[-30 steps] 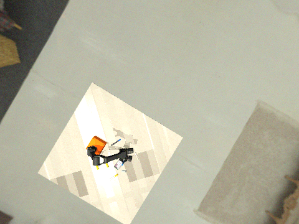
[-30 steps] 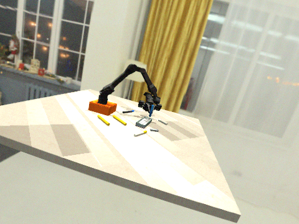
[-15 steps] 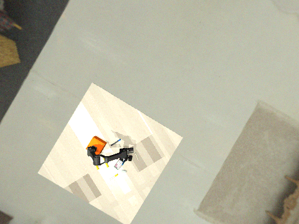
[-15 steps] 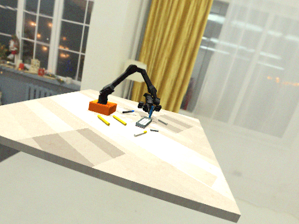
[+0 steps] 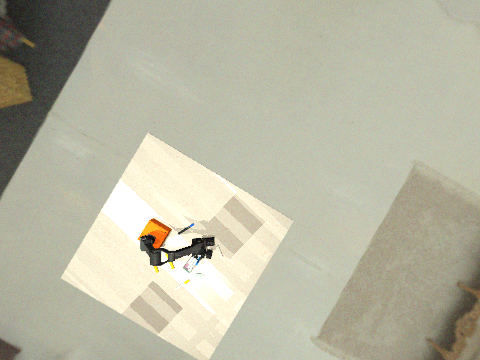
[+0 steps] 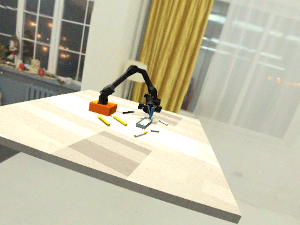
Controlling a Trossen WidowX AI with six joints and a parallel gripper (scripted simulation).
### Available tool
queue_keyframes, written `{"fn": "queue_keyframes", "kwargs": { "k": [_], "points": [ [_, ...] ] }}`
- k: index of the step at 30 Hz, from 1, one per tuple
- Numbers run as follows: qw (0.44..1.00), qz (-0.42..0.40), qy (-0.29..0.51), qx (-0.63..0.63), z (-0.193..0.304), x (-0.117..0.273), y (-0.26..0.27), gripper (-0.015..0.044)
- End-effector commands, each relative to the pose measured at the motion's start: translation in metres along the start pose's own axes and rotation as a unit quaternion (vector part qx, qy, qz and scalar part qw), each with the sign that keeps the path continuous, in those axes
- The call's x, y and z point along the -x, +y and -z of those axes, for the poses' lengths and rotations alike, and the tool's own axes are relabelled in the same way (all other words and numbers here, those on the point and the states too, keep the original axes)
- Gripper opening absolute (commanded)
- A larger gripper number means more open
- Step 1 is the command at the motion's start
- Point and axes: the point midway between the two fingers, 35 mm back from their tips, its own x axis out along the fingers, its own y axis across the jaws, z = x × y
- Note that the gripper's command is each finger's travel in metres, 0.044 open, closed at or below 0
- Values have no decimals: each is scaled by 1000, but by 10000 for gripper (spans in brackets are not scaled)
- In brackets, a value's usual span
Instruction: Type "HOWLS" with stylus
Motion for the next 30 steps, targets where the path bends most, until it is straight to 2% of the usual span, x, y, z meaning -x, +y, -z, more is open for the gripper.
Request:
{"fn": "queue_keyframes", "kwargs": {
  "k": [1,10,14,22,23,30],
  "points": [
    [1000,0,1,-2,0,0,0,81],
    [1000,0,1,-2,32,18,0,81],
    [1000,0,0,-3,30,17,0,85],
    [1000,0,0,-3,30,17,0,31],
    [1000,0,-1,-3,30,17,0,5],
    [1000,0,-6,-3,41,-3,8,0]
  ]
}}
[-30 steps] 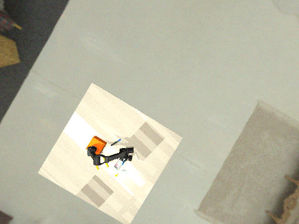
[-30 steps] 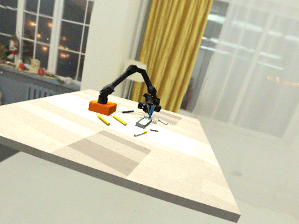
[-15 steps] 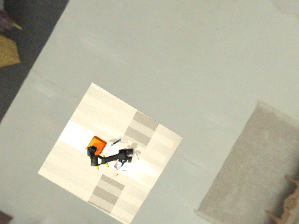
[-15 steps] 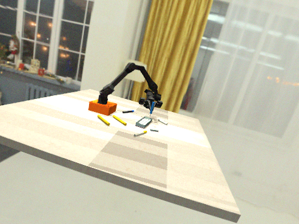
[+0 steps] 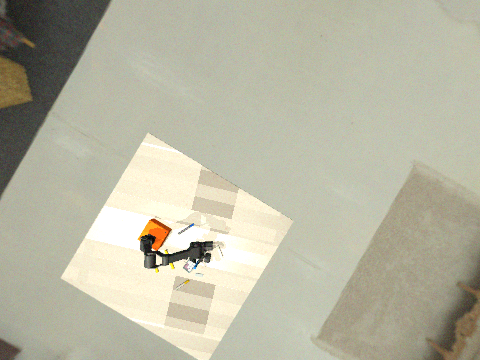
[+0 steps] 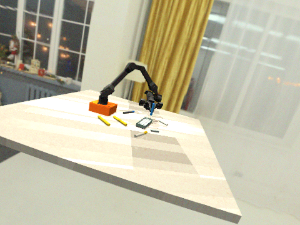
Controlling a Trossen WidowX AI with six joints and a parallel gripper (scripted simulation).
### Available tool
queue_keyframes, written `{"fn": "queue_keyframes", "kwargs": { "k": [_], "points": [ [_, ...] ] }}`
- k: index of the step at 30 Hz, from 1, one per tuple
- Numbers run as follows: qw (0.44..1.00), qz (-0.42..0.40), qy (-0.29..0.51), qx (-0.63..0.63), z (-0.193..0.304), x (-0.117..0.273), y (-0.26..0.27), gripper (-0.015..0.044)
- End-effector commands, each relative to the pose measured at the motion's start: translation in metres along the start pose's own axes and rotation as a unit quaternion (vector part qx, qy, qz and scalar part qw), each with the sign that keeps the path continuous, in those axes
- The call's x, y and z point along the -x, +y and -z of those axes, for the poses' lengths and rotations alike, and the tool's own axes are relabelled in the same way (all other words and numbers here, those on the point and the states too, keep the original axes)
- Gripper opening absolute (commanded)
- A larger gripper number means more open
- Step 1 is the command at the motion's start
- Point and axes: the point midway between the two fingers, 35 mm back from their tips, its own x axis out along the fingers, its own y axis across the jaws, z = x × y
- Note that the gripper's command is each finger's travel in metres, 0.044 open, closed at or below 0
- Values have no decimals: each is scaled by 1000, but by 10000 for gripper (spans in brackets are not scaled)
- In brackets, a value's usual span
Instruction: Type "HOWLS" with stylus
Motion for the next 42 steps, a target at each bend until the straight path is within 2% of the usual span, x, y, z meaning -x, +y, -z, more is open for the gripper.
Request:
{"fn": "queue_keyframes", "kwargs": {
  "k": [1,25,39,42],
  "points": [
    [1000,-3,-2,0,9,-13,6,0],
    [1000,-3,12,3,60,-87,64,0],
    [1000,-4,10,3,43,-98,65,0],
    [1000,-4,10,3,41,-99,65,79]
  ]
}}
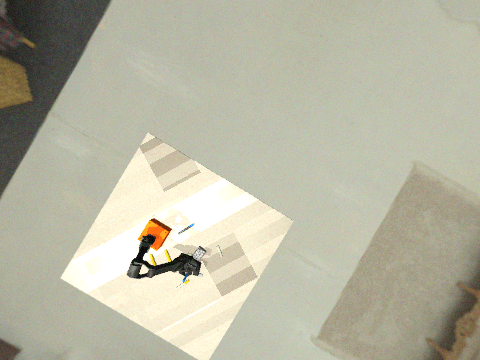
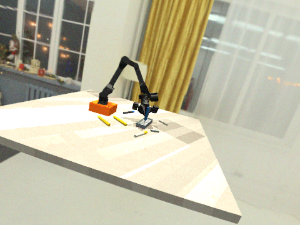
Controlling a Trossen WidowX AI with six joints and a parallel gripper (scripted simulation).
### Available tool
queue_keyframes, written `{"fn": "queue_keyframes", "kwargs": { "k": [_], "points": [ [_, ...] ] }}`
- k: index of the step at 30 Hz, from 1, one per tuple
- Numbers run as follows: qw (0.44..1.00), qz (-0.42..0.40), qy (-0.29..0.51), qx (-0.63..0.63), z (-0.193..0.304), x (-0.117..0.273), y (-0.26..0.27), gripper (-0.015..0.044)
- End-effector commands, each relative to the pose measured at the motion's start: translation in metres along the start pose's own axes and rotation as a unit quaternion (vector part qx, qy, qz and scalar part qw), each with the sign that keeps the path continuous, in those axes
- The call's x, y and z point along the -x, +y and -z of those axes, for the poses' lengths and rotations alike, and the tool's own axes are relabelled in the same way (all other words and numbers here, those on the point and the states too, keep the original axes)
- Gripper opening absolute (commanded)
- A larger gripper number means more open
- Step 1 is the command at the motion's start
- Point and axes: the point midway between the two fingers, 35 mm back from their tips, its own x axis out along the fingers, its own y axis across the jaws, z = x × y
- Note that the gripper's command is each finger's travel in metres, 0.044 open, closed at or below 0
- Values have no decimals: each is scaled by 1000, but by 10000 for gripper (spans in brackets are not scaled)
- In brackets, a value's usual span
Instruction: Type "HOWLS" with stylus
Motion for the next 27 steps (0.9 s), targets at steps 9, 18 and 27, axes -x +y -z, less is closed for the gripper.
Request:
{"fn": "queue_keyframes", "kwargs": {
  "k": [9,18,27],
  "points": [
    [1000,0,-1,2,-5,-3,0,81],
    [1000,0,-1,2,-9,-5,0,81],
    [1000,0,-1,2,-12,-7,0,81]
  ]
}}
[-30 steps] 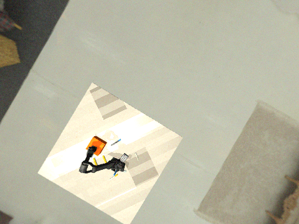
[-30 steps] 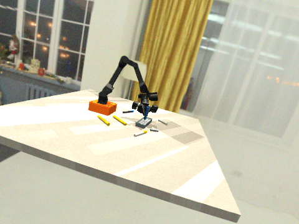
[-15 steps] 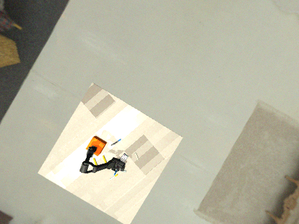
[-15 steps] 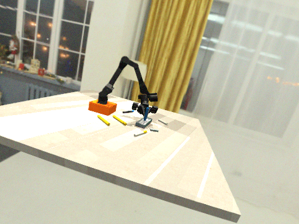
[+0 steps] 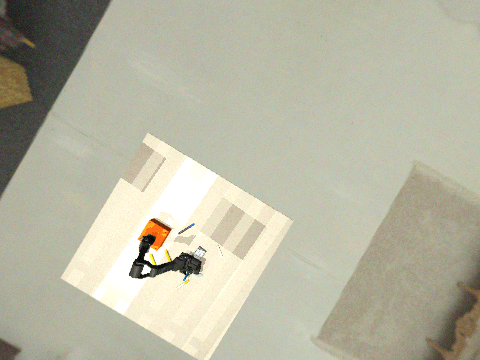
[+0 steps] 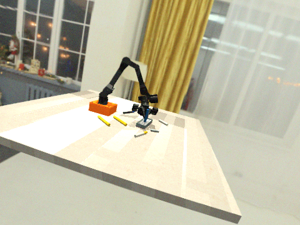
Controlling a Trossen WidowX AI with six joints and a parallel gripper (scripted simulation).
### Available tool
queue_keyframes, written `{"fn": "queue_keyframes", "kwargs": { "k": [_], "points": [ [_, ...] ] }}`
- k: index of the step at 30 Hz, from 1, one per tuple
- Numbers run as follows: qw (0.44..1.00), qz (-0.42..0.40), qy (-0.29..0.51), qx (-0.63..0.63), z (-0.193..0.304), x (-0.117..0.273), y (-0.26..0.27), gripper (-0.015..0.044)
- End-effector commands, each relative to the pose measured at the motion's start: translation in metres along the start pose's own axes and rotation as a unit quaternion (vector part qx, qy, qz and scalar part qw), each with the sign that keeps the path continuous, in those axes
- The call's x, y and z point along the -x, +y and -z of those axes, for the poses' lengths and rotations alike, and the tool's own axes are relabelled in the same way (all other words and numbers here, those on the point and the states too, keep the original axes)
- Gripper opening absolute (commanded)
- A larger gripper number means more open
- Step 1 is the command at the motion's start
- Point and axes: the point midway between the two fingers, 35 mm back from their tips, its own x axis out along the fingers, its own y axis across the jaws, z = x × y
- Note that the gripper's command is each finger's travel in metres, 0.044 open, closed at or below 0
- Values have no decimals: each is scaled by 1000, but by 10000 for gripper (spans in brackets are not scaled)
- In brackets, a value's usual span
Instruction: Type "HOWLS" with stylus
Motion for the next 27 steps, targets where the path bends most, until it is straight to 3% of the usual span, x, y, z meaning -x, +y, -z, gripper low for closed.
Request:
{"fn": "queue_keyframes", "kwargs": {
  "k": [1,27],
  "points": [
    [1000,0,0,0,-2,-1,0,81],
    [1000,0,0,0,-6,-3,0,81]
  ]
}}
